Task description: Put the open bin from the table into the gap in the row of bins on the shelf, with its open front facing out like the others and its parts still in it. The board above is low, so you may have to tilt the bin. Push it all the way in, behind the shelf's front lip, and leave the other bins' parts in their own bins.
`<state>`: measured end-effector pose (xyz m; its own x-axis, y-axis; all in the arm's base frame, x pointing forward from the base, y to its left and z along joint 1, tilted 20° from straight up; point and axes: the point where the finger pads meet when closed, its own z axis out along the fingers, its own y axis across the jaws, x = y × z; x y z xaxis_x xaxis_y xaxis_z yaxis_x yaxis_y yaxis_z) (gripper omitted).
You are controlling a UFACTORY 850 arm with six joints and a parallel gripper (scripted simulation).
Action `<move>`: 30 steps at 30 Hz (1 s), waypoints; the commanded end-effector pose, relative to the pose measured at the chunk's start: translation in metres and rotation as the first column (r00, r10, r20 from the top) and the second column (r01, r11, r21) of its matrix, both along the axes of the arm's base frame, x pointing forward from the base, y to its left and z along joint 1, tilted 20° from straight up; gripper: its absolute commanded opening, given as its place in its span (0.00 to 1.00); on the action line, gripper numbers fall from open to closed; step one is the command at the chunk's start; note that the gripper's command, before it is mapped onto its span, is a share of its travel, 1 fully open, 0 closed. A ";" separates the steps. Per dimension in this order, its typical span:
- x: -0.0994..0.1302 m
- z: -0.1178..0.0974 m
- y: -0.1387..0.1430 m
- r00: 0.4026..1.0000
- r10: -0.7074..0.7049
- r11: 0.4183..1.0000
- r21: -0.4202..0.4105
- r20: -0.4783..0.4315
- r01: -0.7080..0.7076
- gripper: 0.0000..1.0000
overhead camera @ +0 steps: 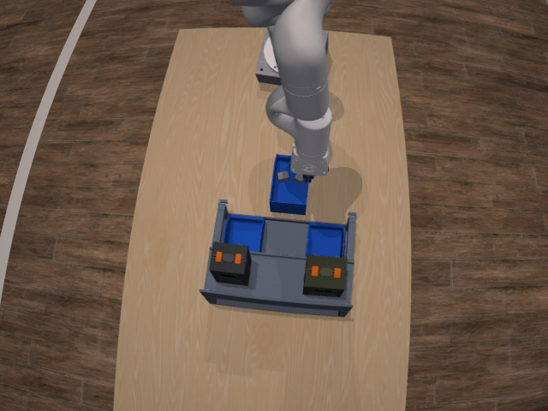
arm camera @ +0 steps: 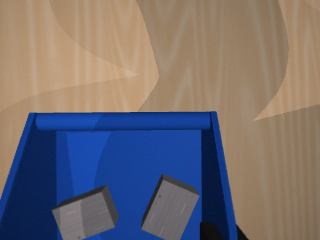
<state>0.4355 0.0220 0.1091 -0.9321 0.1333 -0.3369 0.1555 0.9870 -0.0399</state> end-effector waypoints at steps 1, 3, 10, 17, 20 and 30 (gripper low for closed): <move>0.000 0.000 0.000 1.000 0.000 1.000 0.001 0.002 0.000 0.00; 0.000 -0.002 0.000 1.000 0.000 1.000 0.001 0.002 0.000 0.00; -0.003 -0.009 0.000 1.000 0.000 1.000 0.001 0.002 0.000 0.00; -0.003 -0.009 0.000 1.000 0.000 1.000 0.001 0.002 0.000 0.00; -0.003 -0.011 0.000 1.000 0.000 1.000 0.001 0.002 0.000 0.00; -0.005 -0.019 0.000 1.000 0.000 1.000 0.001 0.002 0.000 0.00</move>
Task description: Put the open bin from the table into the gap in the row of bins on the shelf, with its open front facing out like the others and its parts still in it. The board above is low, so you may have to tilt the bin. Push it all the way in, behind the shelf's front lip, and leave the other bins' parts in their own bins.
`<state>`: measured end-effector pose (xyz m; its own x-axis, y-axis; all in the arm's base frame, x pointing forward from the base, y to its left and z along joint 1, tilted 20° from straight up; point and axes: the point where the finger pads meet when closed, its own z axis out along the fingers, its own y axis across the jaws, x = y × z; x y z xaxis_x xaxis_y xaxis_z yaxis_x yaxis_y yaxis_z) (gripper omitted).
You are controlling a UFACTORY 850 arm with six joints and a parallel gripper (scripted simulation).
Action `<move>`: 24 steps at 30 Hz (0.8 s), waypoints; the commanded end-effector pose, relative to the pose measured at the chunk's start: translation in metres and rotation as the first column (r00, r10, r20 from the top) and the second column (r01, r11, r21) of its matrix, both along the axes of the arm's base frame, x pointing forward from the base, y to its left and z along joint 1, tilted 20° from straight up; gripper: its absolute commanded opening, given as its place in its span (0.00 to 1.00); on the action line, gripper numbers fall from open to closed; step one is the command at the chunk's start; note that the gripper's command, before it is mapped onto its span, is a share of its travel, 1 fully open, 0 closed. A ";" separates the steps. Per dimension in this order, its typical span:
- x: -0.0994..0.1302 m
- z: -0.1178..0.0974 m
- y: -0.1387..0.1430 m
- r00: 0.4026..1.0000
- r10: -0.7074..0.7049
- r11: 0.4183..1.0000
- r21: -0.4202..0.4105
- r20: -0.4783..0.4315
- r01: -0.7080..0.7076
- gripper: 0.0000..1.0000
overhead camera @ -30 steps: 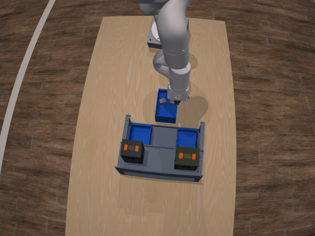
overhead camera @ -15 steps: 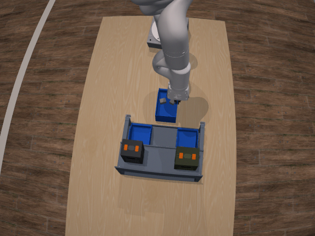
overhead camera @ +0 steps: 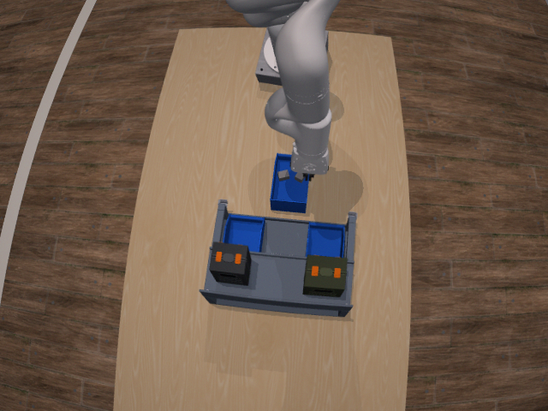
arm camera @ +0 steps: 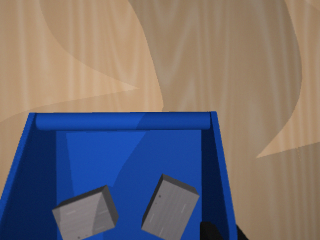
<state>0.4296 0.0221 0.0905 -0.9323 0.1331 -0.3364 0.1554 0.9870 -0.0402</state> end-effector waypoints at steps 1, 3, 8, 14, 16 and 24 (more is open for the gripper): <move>0.000 0.000 0.000 1.000 0.000 1.000 0.001 0.002 0.000 0.00; 0.000 0.000 0.000 1.000 0.000 1.000 0.001 0.002 0.000 0.00; 0.000 -0.003 0.000 1.000 0.000 1.000 0.001 0.002 0.000 0.00; -0.002 -0.007 0.000 1.000 0.000 1.000 0.001 0.002 0.000 0.00; -0.002 -0.007 0.000 1.000 0.000 1.000 0.001 0.002 0.000 0.00; -0.002 -0.007 0.000 1.000 0.000 1.000 0.001 0.002 0.000 0.29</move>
